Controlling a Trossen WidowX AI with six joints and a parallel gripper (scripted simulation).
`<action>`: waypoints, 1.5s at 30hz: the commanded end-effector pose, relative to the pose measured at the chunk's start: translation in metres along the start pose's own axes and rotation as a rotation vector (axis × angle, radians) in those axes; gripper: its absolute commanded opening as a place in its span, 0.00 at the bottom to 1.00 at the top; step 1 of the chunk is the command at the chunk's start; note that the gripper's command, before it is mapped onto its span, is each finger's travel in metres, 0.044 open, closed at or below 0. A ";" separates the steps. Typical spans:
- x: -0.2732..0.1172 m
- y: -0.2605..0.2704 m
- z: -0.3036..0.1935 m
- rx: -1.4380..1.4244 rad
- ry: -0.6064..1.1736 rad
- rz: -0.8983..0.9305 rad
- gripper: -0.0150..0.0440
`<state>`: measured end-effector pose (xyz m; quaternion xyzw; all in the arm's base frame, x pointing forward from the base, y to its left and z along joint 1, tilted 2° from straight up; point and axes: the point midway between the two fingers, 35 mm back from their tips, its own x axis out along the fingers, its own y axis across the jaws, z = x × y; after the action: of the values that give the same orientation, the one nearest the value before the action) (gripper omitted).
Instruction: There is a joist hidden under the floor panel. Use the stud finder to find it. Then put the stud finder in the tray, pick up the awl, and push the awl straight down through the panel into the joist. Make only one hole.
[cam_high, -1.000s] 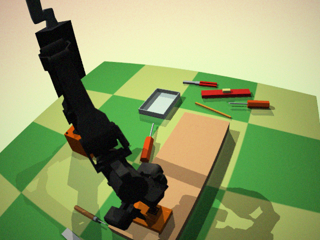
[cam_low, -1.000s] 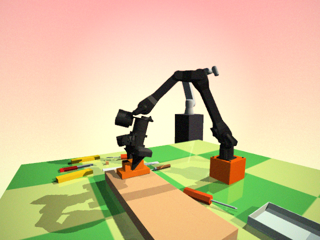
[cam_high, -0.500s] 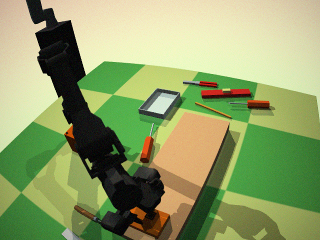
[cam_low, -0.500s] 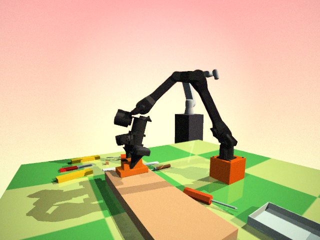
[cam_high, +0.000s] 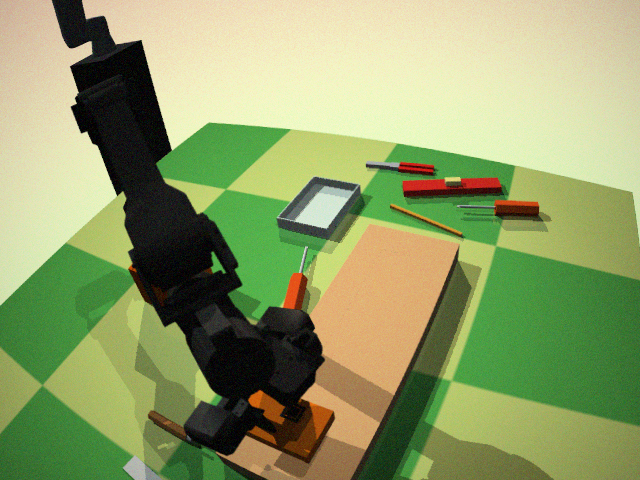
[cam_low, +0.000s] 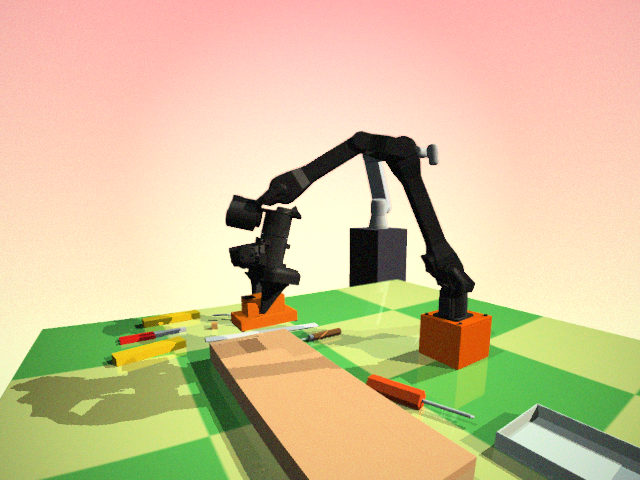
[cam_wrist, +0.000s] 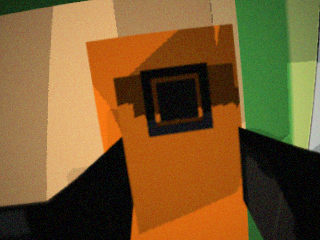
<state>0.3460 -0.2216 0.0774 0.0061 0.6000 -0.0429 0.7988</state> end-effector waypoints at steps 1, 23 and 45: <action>-0.038 -0.002 0.010 -0.004 -0.020 -0.013 0.25; -0.037 0.082 0.037 -0.200 -0.025 0.052 0.25; -0.030 0.234 0.037 -0.546 -0.030 0.165 0.25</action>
<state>0.3939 -0.0146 0.1076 -0.1458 0.5804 0.1622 0.7846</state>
